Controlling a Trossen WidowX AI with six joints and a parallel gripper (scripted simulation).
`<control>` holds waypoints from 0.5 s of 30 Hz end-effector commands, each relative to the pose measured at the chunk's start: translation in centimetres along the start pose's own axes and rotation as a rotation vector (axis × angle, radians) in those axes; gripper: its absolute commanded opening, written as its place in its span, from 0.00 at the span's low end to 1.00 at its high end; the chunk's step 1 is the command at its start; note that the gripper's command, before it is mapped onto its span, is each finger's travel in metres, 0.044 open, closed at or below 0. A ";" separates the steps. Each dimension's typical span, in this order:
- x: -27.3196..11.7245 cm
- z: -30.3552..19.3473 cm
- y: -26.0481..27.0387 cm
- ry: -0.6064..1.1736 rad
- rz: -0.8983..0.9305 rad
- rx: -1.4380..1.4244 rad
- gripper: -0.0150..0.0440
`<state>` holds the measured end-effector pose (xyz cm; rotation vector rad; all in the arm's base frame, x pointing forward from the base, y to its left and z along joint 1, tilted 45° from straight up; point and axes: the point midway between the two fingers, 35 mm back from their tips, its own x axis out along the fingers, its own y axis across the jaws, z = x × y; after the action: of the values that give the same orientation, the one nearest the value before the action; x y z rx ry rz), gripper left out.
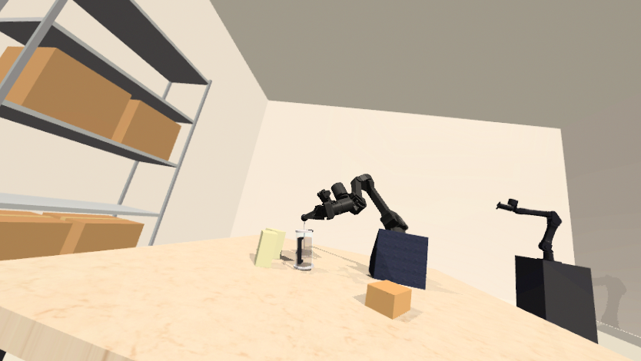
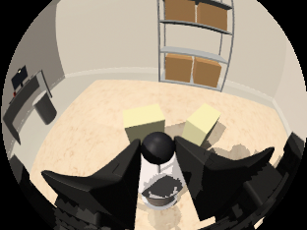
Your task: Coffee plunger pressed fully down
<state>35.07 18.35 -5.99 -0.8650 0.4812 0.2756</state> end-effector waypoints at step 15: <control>1.1 -1.5 0.0 0.060 -0.003 -0.016 0.45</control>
<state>35.55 18.06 -6.56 -0.8744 0.5028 0.2679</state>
